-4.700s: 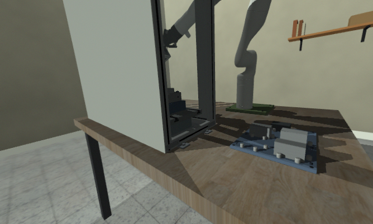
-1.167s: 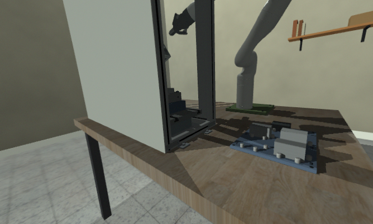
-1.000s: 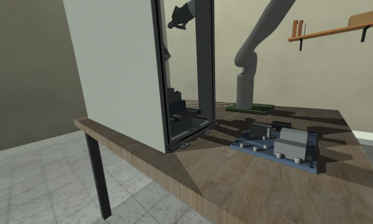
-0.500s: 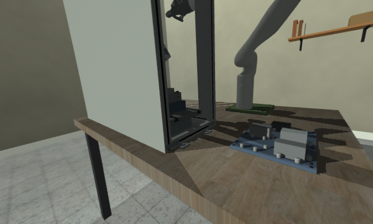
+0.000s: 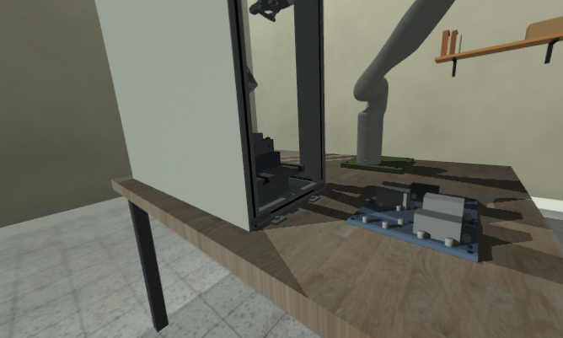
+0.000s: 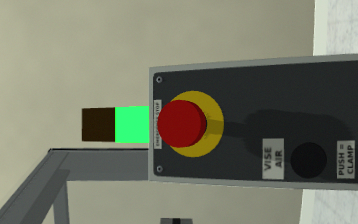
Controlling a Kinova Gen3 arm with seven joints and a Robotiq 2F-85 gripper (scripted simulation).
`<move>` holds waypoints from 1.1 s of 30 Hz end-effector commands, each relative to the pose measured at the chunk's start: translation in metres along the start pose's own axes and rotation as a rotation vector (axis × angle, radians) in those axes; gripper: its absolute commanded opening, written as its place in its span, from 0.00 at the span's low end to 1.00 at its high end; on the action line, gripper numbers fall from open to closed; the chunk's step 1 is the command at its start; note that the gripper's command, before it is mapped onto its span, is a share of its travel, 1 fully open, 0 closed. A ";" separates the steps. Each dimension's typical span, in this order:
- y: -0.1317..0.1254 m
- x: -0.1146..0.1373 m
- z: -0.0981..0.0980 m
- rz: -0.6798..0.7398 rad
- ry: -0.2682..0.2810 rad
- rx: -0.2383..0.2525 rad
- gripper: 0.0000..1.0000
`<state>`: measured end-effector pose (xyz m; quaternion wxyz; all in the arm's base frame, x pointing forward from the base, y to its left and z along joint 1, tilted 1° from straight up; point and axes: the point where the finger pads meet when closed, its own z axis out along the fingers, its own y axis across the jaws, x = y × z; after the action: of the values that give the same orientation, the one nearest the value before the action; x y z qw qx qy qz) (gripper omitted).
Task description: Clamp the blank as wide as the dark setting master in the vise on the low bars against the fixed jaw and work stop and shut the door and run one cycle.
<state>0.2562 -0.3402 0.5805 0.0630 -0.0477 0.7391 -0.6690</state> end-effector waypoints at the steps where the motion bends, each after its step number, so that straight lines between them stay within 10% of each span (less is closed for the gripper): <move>1: -0.034 -0.009 -0.002 -0.001 -0.006 0.005 0.10; 33: -0.057 -0.014 -0.003 -0.001 -0.006 0.005 0.10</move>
<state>0.2714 -0.3390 0.6366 0.0692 -0.0500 0.7365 -0.6710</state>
